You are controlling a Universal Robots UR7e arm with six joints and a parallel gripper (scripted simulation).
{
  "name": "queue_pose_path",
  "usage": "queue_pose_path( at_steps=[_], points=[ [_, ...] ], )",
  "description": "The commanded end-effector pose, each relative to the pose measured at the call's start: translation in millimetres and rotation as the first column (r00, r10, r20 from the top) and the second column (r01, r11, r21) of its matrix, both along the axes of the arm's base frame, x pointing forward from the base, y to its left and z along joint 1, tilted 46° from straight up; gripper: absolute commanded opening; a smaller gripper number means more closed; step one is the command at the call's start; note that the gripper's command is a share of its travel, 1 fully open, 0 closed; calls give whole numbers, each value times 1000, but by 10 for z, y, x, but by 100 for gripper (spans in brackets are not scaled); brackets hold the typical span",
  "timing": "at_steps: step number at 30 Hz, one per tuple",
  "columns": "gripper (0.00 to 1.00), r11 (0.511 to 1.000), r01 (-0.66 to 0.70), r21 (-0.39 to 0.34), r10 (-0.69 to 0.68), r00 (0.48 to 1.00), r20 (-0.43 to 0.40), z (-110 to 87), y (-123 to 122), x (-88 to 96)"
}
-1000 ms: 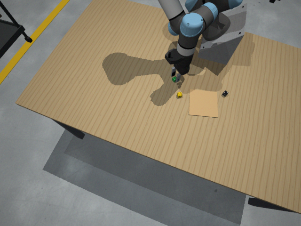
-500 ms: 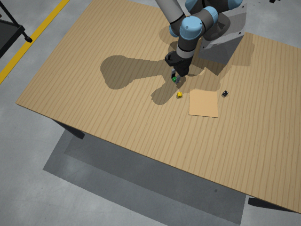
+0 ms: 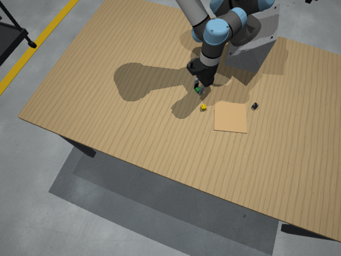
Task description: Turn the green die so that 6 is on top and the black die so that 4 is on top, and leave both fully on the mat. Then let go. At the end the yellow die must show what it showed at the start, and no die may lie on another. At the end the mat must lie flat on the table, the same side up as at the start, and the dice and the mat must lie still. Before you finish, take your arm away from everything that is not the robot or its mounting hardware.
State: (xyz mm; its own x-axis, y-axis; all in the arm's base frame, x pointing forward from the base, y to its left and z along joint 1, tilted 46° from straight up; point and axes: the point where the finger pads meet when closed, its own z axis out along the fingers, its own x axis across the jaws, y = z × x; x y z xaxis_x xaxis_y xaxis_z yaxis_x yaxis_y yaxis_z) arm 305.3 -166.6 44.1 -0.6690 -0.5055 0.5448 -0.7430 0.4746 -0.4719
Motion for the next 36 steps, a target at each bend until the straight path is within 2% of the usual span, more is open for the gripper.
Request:
queue_pose_path(
  at_steps=[1, 19, 20, 36],
  points=[
    [70, 1000, 0, 0, 0, 1000, 1, 2, 1, 2],
    [70, 1000, 0, 0, 0, 1000, 1, 2, 1, 2],
    [40, 1000, 0, 0, 0, 1000, 1, 2, 1, 2],
    [40, 1000, 0, 0, 0, 1000, 1, 2, 1, 2]
  ],
)
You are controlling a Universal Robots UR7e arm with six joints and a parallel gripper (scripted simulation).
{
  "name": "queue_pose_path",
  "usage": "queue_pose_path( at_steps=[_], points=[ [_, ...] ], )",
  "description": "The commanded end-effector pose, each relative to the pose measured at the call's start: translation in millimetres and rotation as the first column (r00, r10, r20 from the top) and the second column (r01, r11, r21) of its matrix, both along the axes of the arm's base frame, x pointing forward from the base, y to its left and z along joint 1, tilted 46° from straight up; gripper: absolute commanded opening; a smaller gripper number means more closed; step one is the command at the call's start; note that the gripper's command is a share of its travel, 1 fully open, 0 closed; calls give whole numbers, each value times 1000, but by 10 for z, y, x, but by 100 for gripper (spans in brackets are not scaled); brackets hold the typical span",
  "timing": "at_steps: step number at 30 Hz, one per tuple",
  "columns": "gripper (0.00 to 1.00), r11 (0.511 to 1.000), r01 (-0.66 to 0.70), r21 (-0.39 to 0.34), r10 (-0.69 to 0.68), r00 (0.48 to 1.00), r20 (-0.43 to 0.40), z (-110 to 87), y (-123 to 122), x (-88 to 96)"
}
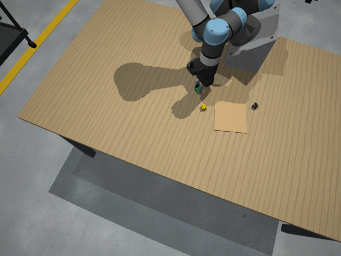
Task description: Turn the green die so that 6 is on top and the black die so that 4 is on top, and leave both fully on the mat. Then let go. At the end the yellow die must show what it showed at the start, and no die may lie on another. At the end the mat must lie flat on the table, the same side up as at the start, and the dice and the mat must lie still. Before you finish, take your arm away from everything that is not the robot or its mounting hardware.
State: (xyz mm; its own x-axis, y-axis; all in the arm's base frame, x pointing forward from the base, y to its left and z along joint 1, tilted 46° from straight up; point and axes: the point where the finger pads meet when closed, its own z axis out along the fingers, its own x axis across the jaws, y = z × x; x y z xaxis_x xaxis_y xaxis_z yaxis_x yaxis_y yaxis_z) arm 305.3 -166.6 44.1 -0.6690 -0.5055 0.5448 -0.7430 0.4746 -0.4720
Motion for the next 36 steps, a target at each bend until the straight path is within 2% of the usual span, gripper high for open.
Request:
queue_pose_path(
  at_steps=[1, 36],
  points=[
    [40, 1000, 0, 0, 0, 1000, 1, 2, 1, 2],
    [40, 1000, 0, 0, 0, 1000, 1, 65, 67, 4]
  ],
)
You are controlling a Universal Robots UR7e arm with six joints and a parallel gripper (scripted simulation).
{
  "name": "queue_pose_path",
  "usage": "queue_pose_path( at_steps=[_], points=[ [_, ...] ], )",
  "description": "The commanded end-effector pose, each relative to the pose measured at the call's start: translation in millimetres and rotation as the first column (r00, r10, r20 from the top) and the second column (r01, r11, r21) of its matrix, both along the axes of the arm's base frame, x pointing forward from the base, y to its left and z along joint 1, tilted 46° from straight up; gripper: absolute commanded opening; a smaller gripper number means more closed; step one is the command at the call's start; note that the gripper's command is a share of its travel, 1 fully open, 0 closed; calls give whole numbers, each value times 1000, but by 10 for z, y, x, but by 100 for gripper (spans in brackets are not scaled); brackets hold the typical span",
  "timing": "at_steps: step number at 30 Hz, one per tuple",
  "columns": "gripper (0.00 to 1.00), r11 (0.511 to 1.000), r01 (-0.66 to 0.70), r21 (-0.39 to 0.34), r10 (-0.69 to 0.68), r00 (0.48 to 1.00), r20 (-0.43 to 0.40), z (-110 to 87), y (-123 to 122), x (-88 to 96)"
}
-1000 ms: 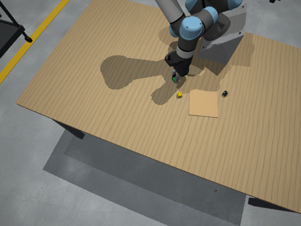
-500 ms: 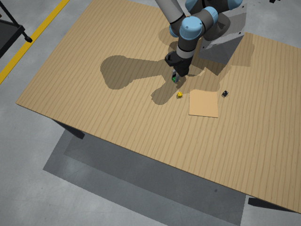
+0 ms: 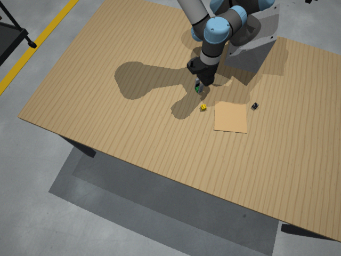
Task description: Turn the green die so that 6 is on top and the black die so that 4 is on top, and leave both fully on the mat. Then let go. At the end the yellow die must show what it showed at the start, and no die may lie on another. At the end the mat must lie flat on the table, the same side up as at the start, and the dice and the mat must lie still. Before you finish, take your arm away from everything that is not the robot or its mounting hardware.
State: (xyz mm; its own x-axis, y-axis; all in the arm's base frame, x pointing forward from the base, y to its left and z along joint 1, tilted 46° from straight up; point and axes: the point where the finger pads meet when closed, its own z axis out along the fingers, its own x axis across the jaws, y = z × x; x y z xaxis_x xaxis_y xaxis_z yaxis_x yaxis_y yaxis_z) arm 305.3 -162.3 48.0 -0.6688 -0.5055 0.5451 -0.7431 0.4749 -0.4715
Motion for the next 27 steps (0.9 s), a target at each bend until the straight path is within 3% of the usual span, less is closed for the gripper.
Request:
queue_pose_path(
  at_steps=[1, 27],
  points=[
    [40, 1000, -1, 0, 1, 1000, 1, 26, 24, 3],
    [40, 1000, -1, 0, 1, 1000, 1, 428, 442, 15]
  ],
)
